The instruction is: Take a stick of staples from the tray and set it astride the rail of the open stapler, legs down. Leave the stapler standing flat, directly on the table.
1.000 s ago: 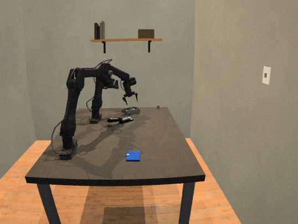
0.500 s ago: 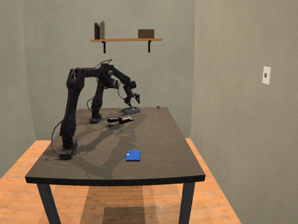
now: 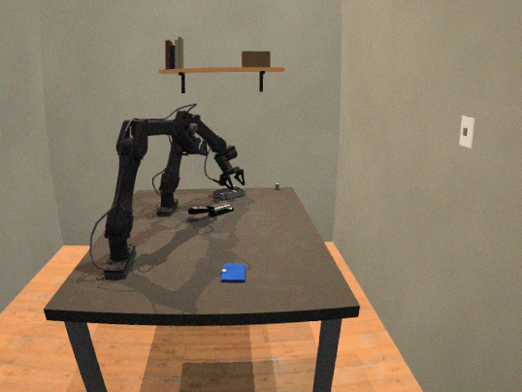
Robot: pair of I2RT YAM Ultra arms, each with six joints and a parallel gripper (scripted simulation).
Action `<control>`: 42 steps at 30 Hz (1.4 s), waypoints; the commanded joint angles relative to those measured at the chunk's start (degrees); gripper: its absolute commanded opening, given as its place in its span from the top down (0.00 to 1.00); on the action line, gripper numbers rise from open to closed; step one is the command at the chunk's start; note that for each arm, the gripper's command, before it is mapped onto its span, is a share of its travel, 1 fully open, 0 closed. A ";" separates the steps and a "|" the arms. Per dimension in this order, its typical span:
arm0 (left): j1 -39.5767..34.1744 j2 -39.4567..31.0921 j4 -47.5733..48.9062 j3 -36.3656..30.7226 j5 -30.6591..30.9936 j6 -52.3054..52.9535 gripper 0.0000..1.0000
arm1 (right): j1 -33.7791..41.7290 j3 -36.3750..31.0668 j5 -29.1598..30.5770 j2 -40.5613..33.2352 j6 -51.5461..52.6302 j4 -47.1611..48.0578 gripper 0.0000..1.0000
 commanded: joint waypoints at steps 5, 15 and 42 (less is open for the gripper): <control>0.56 -0.60 2.32 -0.84 0.88 -2.45 0.00 | 0.08 1.82 -0.16 -0.38 -0.34 0.00 0.00; 0.20 -0.63 2.41 -0.25 0.87 -2.51 0.00 | 0.08 1.82 -0.16 -0.38 -0.34 0.00 0.00; 6.76 3.88 -9.95 7.07 2.76 13.42 0.00 | 0.08 1.82 -0.16 -0.38 -0.34 0.00 0.00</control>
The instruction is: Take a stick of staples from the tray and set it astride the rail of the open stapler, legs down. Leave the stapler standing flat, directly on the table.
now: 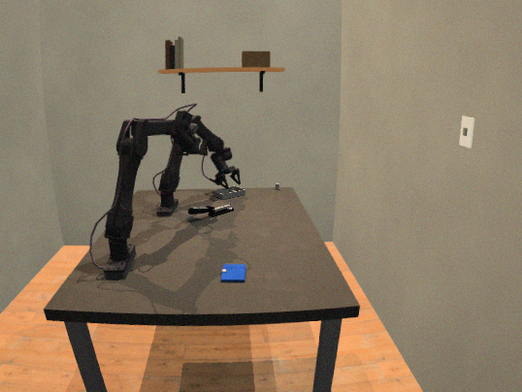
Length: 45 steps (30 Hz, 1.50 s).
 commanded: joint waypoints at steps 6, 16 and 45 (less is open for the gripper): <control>-0.04 -0.49 -1.37 2.01 0.86 0.94 0.00 | 0.08 1.82 -0.16 -0.38 -0.34 0.00 0.00; 1.69 -3.08 6.05 -2.17 3.60 -5.49 0.00 | 0.08 1.82 -0.16 -0.38 -0.34 0.00 0.00; 9.35 -22.16 28.36 -29.14 6.72 -26.82 0.00 | 0.08 1.82 -0.16 -0.38 -0.34 0.00 0.00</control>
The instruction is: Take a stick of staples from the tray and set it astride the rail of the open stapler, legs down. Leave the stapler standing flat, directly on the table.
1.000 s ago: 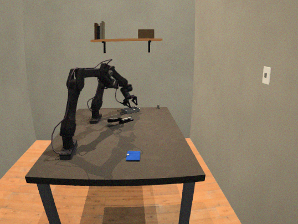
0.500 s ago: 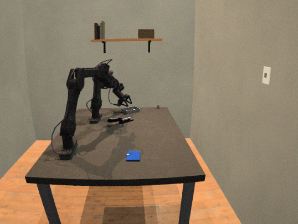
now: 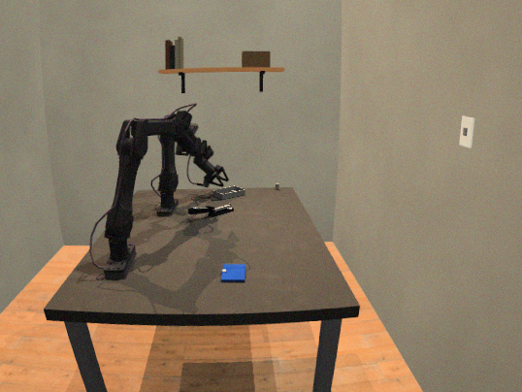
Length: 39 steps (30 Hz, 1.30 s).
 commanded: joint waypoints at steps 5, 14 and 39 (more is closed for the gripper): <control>0.58 -1.61 1.34 -0.70 0.52 -1.04 0.00 | 0.08 1.82 -0.16 -0.38 -0.34 0.00 0.00; 0.14 -1.62 0.32 -0.03 -1.31 2.14 0.34 | 0.08 1.82 -0.16 -0.38 -0.34 0.00 0.00; -7.89 2.01 -11.22 8.19 -18.79 51.67 0.73 | 0.08 1.82 -0.16 -0.38 -0.34 0.00 0.00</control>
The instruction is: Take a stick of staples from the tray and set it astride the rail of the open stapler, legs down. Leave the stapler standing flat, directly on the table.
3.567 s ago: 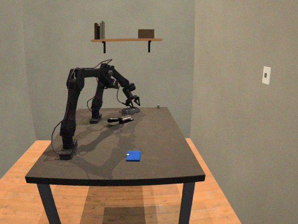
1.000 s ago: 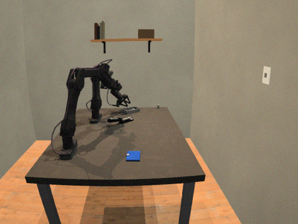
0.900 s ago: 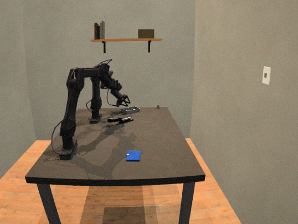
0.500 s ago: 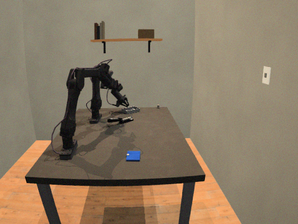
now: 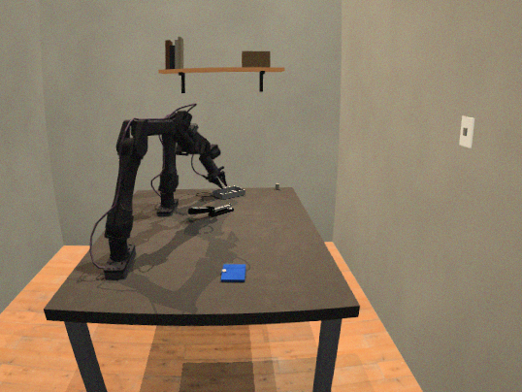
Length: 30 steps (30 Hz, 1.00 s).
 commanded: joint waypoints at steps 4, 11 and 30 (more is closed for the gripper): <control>-2.74 1.05 -5.23 4.51 -5.75 17.65 0.73 | 0.08 1.82 -0.16 -0.38 -0.34 0.00 0.00; -4.93 2.29 -9.10 7.34 -10.70 32.30 0.73 | 0.08 1.82 -0.16 -0.38 -0.34 0.00 0.00; -9.77 5.12 -17.69 13.65 -21.79 64.77 0.73 | 0.08 1.82 -0.16 -0.38 -0.34 0.00 0.00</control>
